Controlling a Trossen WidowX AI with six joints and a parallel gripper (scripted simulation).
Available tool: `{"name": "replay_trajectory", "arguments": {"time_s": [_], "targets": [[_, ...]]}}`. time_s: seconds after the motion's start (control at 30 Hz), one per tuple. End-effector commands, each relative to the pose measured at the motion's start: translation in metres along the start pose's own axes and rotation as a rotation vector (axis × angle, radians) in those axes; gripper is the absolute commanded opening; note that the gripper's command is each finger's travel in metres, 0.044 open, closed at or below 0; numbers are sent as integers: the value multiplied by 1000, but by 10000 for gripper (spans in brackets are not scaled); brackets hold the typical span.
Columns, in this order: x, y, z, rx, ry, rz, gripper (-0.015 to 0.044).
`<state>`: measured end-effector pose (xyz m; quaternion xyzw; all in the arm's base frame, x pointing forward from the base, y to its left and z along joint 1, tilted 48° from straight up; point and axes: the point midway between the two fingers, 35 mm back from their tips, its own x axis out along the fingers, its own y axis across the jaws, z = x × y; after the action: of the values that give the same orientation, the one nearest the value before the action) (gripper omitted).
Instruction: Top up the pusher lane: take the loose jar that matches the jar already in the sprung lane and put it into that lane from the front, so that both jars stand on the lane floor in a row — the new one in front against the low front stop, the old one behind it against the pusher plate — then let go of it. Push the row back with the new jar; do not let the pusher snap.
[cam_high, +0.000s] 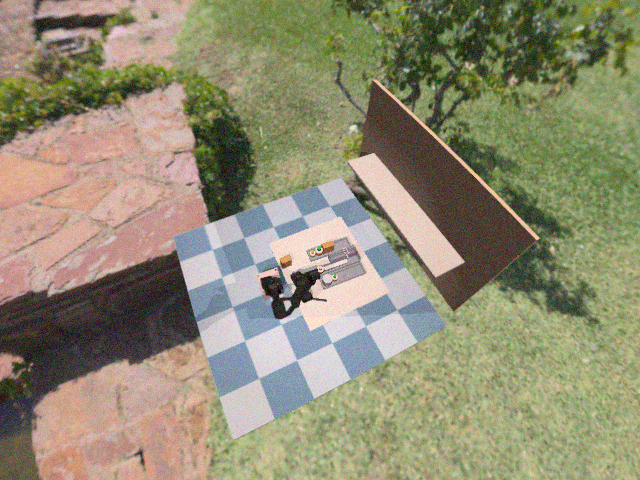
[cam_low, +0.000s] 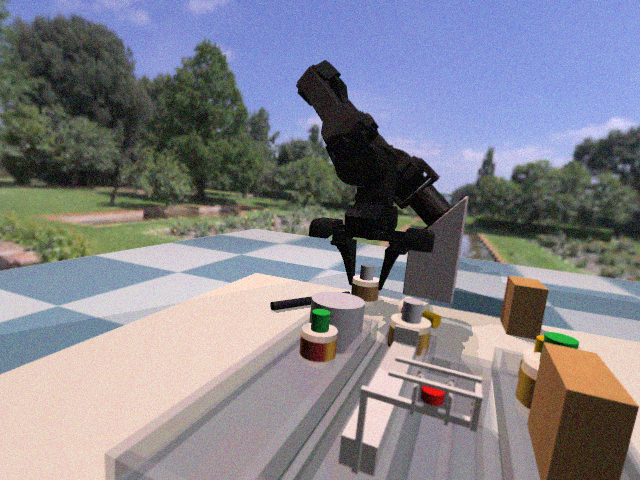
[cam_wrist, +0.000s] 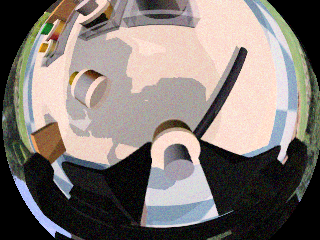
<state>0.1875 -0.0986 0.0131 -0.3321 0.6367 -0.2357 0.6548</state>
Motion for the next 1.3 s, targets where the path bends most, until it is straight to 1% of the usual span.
{"name": "replay_trajectory", "arguments": {"time_s": [0.0,0.17,0.2,0.6,0.97,1.1,1.27], "targets": [[0,0,-1,-4,2,-4,138],[-8,3,2,-5,-1,6,6],[-12,4,2,-5,-2,9,0],[-58,11,4,-8,-3,27,0],[-101,9,-5,-5,2,5,0],[-104,9,-5,-5,2,2,0],[-102,16,10,3,2,3,0]]}}
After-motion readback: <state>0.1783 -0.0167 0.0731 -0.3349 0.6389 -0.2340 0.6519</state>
